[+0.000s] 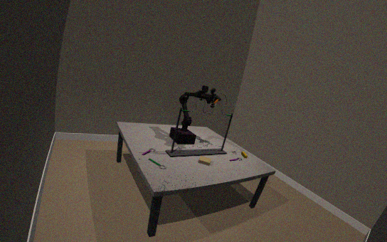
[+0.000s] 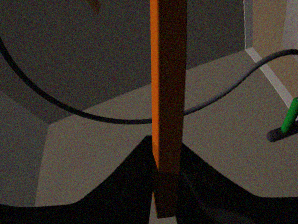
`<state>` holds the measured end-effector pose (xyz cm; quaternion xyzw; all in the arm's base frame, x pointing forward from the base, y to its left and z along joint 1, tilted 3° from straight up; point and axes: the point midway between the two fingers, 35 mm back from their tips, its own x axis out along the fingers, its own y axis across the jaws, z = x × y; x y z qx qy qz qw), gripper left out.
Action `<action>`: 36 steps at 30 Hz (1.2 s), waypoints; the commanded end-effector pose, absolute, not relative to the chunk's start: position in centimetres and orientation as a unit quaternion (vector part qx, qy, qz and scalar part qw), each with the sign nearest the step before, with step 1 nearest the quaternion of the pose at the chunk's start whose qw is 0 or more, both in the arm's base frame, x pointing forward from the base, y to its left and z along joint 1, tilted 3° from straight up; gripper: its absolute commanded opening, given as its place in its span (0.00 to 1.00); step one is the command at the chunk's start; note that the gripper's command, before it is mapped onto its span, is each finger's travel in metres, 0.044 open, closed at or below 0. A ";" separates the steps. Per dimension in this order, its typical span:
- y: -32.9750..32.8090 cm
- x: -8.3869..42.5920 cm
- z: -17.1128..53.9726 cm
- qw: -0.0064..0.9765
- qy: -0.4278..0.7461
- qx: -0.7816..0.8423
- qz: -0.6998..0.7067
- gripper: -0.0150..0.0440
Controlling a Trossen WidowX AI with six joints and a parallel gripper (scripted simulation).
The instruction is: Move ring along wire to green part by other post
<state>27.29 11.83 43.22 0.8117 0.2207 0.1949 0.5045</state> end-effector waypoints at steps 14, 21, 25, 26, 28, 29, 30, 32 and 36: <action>12.0 27.2 42.9 0.587 0.236 0.753 0.182 0.00; 12.1 27.2 42.6 0.620 0.242 0.726 0.175 0.00; 12.1 27.2 42.5 0.638 0.245 0.710 0.171 0.00; 12.1 27.2 42.4 0.643 0.246 0.705 0.170 0.00; 12.2 27.2 42.4 0.652 0.248 0.697 0.168 0.00; 12.2 27.2 42.3 0.656 0.248 0.693 0.167 0.00; 12.2 27.2 42.3 0.660 0.249 0.689 0.166 0.00; 12.2 27.2 42.2 0.669 0.250 0.680 0.163 0.00; 12.2 27.2 42.1 0.686 0.253 0.663 0.159 0.00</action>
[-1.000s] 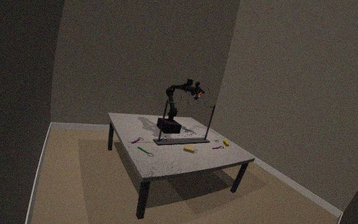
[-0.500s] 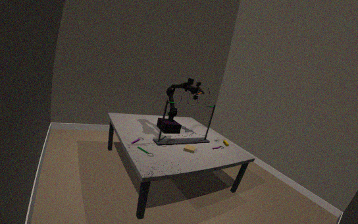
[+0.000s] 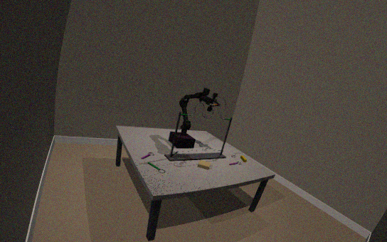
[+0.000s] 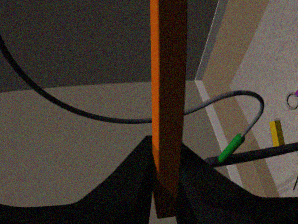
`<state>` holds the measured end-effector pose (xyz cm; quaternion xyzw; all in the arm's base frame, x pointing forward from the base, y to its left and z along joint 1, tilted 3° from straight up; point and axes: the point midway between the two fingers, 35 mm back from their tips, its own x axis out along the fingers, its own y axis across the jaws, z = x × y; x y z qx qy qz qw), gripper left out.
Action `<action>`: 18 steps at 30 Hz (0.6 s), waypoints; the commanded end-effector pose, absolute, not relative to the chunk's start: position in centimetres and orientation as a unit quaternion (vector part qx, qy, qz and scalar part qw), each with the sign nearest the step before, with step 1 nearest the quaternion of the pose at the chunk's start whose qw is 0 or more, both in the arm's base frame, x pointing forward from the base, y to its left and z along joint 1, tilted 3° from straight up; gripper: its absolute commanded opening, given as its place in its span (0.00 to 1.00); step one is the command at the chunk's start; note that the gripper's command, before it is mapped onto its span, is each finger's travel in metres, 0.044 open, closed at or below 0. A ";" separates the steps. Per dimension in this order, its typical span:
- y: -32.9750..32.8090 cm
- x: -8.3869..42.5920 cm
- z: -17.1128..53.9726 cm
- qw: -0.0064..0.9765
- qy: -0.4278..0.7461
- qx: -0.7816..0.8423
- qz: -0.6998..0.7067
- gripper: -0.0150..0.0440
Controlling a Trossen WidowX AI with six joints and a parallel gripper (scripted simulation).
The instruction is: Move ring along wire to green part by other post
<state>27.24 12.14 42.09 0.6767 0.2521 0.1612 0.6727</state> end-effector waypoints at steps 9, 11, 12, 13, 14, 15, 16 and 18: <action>12.2 27.2 41.8 0.724 0.259 0.622 0.149 0.00; 12.2 27.2 41.7 0.731 0.260 0.613 0.146 0.00; 12.2 27.2 41.6 0.735 0.260 0.609 0.145 0.00; 12.2 27.2 41.6 0.739 0.261 0.604 0.144 0.00; 12.2 27.2 41.6 0.743 0.261 0.599 0.143 0.00; 12.2 27.2 41.5 0.747 0.262 0.594 0.141 0.00; 12.2 27.2 41.5 0.751 0.262 0.590 0.140 0.00; 12.1 27.2 41.4 0.758 0.263 0.580 0.138 0.00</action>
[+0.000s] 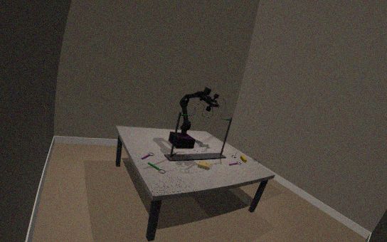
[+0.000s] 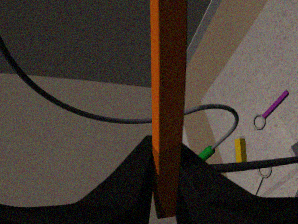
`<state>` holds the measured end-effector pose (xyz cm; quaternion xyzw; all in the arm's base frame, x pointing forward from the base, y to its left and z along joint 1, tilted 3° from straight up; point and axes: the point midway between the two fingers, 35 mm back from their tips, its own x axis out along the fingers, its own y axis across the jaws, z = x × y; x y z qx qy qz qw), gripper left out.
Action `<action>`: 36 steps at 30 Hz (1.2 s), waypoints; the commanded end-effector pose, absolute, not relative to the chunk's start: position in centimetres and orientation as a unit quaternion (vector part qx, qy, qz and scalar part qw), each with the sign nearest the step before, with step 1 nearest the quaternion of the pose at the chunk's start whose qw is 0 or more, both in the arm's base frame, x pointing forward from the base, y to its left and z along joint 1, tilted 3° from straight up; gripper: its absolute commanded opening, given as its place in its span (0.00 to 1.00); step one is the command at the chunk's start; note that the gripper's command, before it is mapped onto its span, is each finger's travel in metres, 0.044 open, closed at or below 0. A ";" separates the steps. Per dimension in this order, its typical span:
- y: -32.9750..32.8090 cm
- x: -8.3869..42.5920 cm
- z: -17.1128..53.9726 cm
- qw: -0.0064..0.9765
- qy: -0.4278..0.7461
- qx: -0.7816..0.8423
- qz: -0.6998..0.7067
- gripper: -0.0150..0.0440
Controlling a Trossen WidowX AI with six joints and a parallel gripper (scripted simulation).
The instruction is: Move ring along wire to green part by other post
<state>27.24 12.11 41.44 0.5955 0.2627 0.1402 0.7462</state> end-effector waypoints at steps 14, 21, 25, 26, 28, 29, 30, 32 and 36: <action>12.0 27.2 40.9 0.808 0.269 0.511 0.120 0.00; 11.9 27.2 40.7 0.830 0.271 0.475 0.111 0.00; 11.9 27.2 40.6 0.842 0.272 0.454 0.105 0.00; 11.8 27.2 40.5 0.845 0.272 0.448 0.104 0.00; 11.8 27.2 40.5 0.851 0.272 0.438 0.101 0.00; 11.8 27.2 40.4 0.854 0.273 0.432 0.100 0.00; 11.8 27.2 40.4 0.857 0.273 0.427 0.099 0.00; 11.7 27.2 40.4 0.862 0.273 0.416 0.096 0.00; 11.6 27.2 40.2 0.873 0.273 0.394 0.090 0.00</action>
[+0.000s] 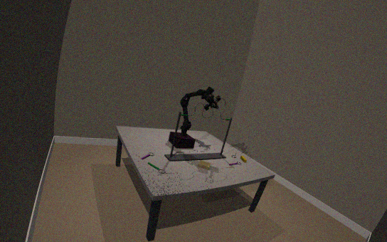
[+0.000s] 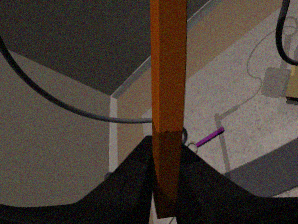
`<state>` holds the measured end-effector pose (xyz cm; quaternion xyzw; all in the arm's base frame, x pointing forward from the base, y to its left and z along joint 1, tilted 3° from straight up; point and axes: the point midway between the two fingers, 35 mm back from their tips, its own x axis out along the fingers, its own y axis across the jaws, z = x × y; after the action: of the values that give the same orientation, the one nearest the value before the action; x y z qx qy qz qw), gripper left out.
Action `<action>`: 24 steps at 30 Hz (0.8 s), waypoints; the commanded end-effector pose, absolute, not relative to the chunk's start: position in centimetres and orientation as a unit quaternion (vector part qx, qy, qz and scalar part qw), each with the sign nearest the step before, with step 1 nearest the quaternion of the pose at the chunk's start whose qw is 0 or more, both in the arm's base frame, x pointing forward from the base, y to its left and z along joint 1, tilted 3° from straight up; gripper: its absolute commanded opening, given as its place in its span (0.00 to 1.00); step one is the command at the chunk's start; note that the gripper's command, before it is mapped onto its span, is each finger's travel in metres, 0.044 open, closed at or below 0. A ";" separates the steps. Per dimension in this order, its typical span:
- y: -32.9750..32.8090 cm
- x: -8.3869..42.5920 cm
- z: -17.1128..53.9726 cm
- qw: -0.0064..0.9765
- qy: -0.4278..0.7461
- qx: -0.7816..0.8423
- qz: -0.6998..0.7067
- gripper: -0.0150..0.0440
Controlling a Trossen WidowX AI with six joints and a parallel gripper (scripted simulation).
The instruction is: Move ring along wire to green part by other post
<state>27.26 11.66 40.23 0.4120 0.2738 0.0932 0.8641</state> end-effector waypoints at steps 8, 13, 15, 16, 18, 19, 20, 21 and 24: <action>11.5 27.3 40.0 0.892 0.274 0.350 0.079 0.00; 11.3 27.3 39.9 0.904 0.273 0.322 0.072 0.00; 11.3 27.3 39.8 0.908 0.273 0.311 0.069 0.00; 11.3 27.3 39.8 0.910 0.273 0.305 0.067 0.00; 11.2 27.3 39.7 0.914 0.273 0.294 0.065 0.00; 11.2 27.3 39.7 0.916 0.273 0.288 0.063 0.00; 11.1 27.3 39.7 0.918 0.273 0.282 0.062 0.00; 11.1 27.3 39.7 0.920 0.272 0.276 0.060 0.00; 11.0 27.3 39.6 0.925 0.272 0.259 0.056 0.00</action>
<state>27.31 11.07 39.58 0.2778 0.2732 0.0591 0.9191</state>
